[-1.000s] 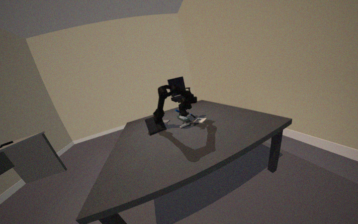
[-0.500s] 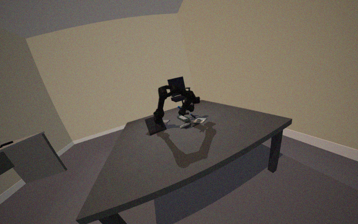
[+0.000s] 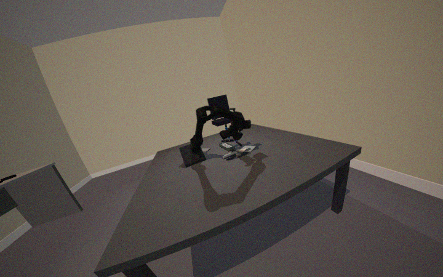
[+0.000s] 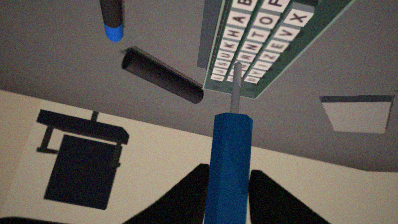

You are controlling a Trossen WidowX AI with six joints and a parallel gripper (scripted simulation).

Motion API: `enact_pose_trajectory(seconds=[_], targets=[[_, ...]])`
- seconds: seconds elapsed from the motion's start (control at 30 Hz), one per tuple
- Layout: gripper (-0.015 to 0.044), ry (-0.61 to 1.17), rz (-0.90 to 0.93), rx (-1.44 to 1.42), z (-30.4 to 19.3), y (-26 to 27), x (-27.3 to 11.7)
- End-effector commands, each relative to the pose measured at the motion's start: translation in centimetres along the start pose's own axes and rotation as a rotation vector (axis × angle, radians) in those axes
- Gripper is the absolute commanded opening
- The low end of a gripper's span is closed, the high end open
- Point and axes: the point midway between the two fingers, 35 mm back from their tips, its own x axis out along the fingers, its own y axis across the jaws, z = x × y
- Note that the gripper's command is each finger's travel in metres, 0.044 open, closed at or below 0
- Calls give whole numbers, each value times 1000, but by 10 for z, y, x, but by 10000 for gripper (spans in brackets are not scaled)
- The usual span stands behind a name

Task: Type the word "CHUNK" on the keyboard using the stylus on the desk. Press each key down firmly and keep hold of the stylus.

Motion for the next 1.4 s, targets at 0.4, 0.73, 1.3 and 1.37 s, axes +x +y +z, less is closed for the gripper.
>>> enact_pose_trajectory(seconds=[0.4,0.73,1.3,1.37], targets=[[0,14,20,101,23,2,7],[81,14,20,101,32,1,13],[81,13,20,101,39,1,18],[81,13,20,101,40,1,18]])
